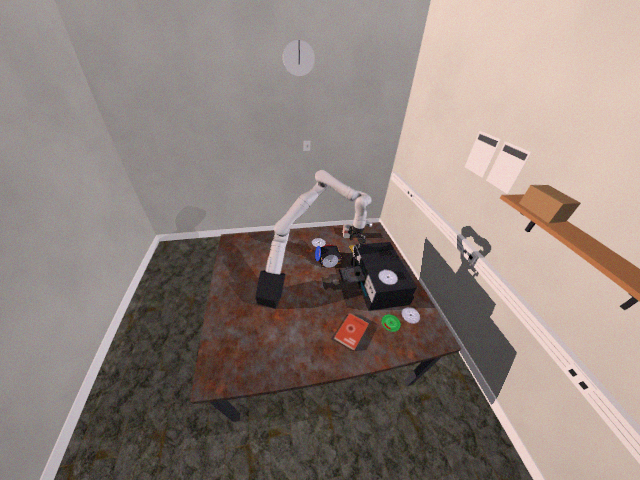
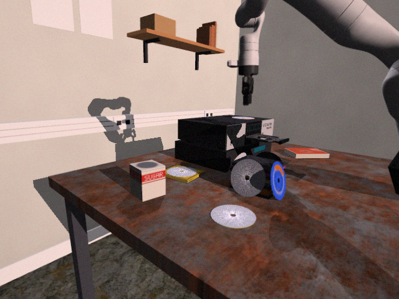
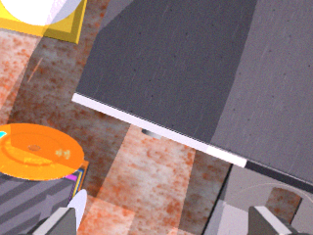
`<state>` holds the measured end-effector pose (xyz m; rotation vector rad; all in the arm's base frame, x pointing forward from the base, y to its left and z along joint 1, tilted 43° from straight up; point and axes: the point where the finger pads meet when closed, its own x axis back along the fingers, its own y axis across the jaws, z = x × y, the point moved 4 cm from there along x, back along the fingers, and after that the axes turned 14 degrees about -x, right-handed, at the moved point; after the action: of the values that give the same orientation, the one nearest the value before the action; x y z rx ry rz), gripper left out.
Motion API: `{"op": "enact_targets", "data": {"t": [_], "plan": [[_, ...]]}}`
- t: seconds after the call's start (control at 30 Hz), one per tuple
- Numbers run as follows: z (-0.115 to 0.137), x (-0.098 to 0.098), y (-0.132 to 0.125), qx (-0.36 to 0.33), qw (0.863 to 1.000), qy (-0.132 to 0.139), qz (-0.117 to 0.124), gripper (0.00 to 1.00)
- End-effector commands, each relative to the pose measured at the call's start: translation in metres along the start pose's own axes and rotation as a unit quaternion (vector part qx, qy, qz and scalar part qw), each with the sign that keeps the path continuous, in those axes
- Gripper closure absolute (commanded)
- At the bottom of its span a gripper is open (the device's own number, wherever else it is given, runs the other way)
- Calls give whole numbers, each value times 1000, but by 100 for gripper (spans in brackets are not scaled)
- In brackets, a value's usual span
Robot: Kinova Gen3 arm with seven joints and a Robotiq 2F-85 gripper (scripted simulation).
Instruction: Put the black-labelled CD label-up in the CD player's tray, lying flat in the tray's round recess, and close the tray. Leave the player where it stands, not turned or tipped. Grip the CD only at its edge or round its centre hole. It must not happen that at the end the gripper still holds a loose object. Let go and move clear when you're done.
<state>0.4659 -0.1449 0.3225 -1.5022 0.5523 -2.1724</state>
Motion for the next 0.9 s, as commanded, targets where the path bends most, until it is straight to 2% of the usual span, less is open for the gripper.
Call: {"op": "enact_targets", "data": {"t": [0.0,0.87], "plan": [[0,1,-2,1,1000,2,0,0],[-18,-9,-18,-29,1000,7,9,0]]}}
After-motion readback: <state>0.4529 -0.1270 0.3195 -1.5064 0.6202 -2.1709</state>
